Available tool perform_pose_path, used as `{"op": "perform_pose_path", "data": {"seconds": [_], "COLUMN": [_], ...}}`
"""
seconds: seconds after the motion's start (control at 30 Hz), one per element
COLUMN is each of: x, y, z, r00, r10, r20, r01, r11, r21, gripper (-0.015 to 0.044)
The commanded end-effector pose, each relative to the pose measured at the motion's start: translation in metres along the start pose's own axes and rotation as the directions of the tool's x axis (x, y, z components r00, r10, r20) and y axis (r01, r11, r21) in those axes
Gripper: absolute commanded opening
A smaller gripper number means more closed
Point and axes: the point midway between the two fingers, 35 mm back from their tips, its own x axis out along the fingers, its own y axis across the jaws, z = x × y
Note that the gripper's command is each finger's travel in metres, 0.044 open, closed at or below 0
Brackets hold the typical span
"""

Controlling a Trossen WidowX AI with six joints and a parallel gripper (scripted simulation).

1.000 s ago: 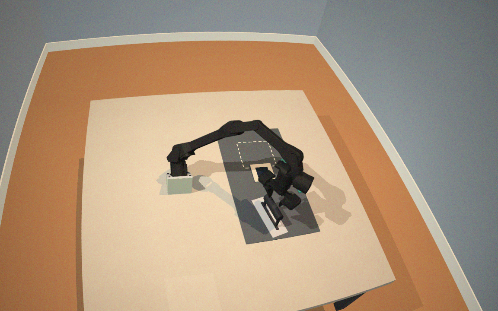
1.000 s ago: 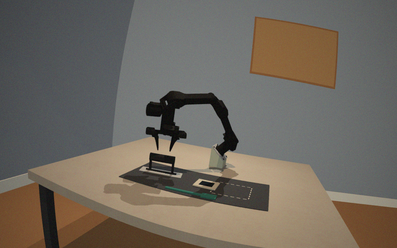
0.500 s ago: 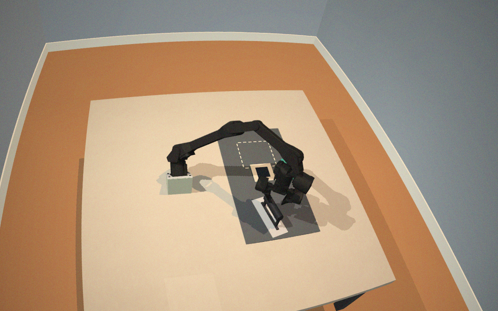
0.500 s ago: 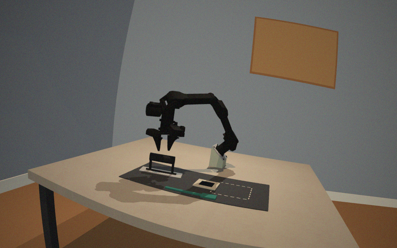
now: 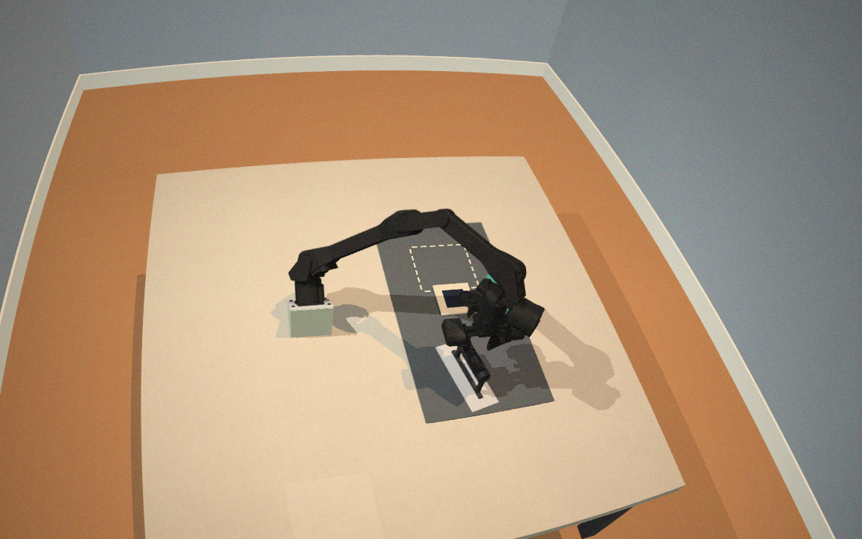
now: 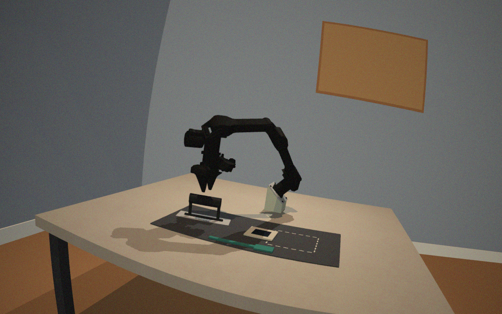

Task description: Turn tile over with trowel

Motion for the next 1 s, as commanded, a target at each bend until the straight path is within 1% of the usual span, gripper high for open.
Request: {"op": "perform_pose_path", "data": {"seconds": [0.0, 0.07, 0.13, 0.37, 0.97], "x": [0.001, 0.001, 0.001, 0.002, 0.031], "y": [0.001, 0.001, 0.001, 0.001, -0.001], "z": [-0.001, -0.001, -0.001, -0.001, -0.002], "r00": [1.0, 1.0, 1.0, 1.0, 1.0], "r10": [0.007, 0.007, 0.007, 0.007, 0.006], "r20": [-0.001, -0.001, -0.001, -0.001, 0.0], "r01": [-0.007, -0.007, -0.007, -0.007, -0.006], "r11": [0.987, 0.975, 0.97, 0.97, 0.97], "r21": [-0.158, -0.22, -0.242, -0.242, -0.243], "gripper": [0.027, 0.027, 0.027, 0.027, 0.027]}}
